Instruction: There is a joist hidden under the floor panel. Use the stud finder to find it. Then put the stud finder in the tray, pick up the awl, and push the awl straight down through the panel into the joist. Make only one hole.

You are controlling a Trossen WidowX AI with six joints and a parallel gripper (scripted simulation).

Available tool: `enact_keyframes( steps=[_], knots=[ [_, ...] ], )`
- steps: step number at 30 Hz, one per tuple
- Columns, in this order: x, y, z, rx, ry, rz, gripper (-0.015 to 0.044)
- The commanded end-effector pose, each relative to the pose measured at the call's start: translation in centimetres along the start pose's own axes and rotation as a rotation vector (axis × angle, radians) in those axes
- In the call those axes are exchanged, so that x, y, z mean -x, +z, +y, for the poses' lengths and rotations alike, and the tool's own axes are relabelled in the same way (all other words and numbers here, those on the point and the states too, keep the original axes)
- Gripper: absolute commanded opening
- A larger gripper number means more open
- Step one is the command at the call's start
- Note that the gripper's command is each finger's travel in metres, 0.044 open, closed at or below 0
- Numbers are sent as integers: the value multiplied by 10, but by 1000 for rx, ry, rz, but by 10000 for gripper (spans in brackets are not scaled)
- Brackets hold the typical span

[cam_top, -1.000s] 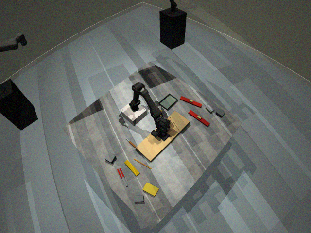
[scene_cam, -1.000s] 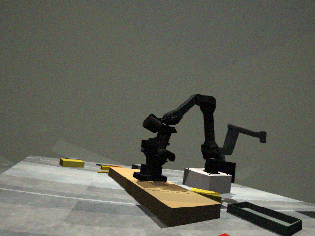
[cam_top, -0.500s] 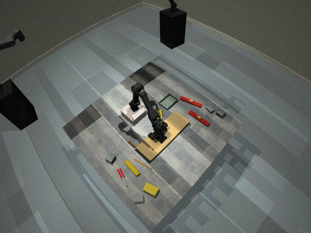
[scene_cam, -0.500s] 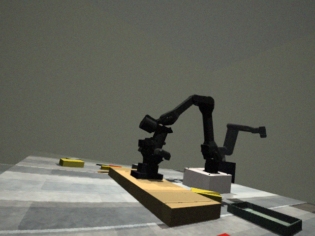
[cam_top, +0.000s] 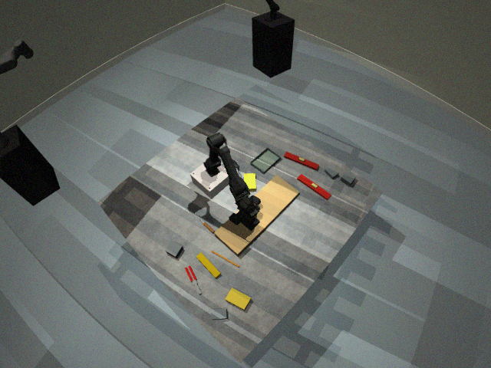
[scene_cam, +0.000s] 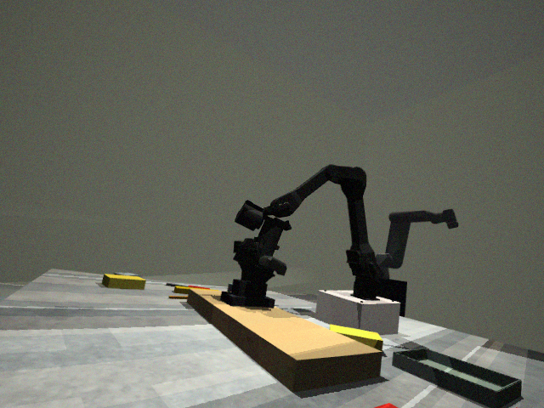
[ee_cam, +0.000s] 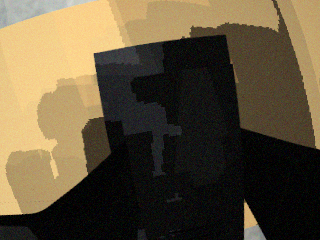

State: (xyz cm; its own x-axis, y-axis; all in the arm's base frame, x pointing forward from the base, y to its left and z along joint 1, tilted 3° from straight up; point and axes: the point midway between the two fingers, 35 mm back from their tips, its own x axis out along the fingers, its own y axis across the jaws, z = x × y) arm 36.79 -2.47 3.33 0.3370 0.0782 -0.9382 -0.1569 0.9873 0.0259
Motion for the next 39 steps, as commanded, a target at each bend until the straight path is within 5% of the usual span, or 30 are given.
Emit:
enact_keyframes(
  steps=[1, 39],
  knots=[
    [-1, 1, -9, 1, -3, 1, 0],
    [0, 1, -93, 4, -9, 2, 0]
  ],
)
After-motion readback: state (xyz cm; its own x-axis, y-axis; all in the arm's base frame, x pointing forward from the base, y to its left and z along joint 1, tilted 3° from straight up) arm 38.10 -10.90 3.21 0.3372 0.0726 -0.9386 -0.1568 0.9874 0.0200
